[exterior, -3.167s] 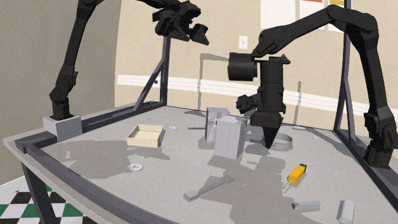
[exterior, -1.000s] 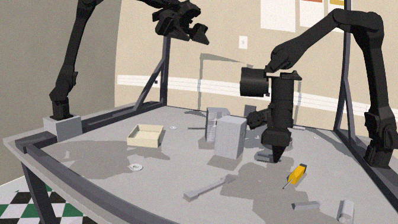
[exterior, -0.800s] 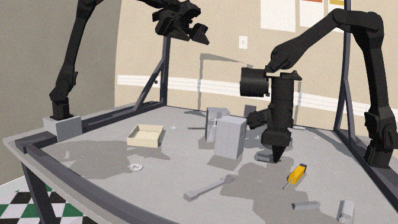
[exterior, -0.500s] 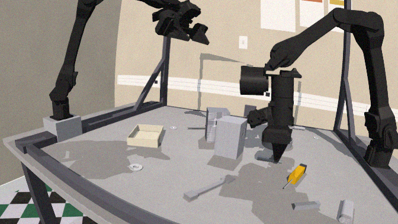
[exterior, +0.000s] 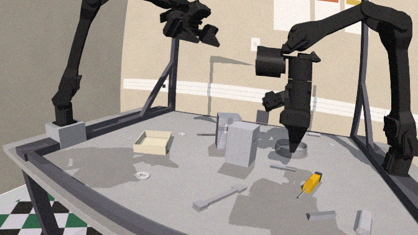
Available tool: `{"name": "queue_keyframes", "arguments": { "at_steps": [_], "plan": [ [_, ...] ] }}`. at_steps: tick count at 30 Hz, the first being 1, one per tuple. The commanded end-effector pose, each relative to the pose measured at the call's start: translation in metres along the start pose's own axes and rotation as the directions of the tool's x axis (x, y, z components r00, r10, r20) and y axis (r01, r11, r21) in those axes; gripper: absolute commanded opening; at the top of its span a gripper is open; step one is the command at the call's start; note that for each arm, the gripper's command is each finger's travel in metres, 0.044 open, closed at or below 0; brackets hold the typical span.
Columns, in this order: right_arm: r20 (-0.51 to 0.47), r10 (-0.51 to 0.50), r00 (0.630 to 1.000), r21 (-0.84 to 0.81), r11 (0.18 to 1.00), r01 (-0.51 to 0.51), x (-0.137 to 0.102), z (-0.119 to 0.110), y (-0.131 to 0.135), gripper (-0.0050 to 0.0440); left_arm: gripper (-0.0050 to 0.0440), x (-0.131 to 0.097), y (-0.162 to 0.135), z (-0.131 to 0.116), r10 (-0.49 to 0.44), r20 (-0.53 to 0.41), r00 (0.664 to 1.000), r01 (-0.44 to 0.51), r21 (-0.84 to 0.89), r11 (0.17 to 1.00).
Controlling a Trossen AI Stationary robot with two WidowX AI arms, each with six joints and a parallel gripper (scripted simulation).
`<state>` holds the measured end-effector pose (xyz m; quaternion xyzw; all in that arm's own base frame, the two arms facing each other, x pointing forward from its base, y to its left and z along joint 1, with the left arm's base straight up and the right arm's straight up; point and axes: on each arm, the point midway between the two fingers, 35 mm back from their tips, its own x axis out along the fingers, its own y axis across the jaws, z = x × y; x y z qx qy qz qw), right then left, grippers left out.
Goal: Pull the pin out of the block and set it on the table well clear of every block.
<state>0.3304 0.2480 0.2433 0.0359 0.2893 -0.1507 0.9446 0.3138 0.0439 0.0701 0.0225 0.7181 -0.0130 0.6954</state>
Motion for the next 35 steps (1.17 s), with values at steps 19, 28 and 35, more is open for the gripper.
{"name": "queue_keyframes", "arguments": {
  "at_steps": [19, 28, 35],
  "plan": [
    [0.014, 0.021, 1.0, 0.029, 0.999, -0.021, -0.008, 0.011, -0.002, 0.04, 0.04, -0.068, -0.014, -0.016, 0.056, 0.388, 0.92, 0.017, -0.183, 0.983],
    [0.014, 0.021, 1.0, 0.029, 0.999, -0.021, -0.008, 0.011, -0.002, 0.04, 0.04, -0.068, -0.013, -0.014, 0.053, 0.385, 0.921, 0.019, -0.181, 0.983],
    [0.014, 0.021, 1.0, 0.029, 0.999, -0.021, -0.008, 0.011, -0.002, 0.04, 0.04, -0.068, -0.013, -0.014, 0.053, 0.385, 0.921, 0.019, -0.181, 0.983]
  ]
}}
